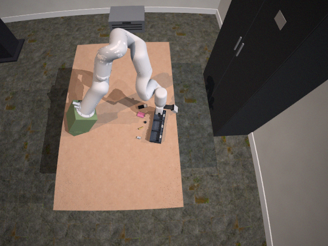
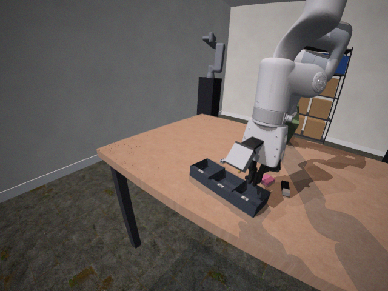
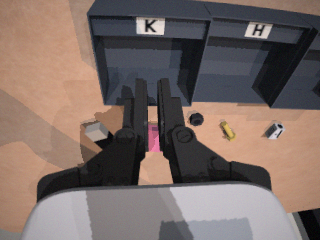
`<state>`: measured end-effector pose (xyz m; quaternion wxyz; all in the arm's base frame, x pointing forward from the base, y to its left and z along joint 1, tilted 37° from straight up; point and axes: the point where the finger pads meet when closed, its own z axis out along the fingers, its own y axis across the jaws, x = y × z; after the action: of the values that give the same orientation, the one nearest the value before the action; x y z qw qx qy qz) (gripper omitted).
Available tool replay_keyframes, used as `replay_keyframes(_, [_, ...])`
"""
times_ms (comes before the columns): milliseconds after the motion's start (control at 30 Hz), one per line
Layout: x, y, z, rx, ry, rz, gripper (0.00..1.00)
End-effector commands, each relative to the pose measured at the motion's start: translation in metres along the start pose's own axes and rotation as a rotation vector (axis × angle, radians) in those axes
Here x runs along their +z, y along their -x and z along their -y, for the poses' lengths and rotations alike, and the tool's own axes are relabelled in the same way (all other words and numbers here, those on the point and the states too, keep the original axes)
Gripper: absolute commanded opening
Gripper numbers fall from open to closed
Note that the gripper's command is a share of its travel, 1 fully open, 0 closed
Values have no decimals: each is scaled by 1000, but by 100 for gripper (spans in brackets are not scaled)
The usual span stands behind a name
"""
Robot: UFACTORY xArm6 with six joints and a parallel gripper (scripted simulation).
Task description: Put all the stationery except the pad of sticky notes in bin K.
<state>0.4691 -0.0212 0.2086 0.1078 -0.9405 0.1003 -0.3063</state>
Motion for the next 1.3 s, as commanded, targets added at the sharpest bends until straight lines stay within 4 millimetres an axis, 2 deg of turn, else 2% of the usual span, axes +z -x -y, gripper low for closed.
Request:
replay_keyframes(0, [-1, -1, 5, 3, 11, 3, 7])
replay_keyframes(167, [5, -1, 5, 3, 11, 3, 7])
replay_keyframes(667, [45, -1, 4, 3, 11, 4, 7])
replay_keyframes(833, [52, -1, 4, 3, 11, 4, 7])
replay_keyframes(1267, [52, -1, 4, 3, 11, 4, 7])
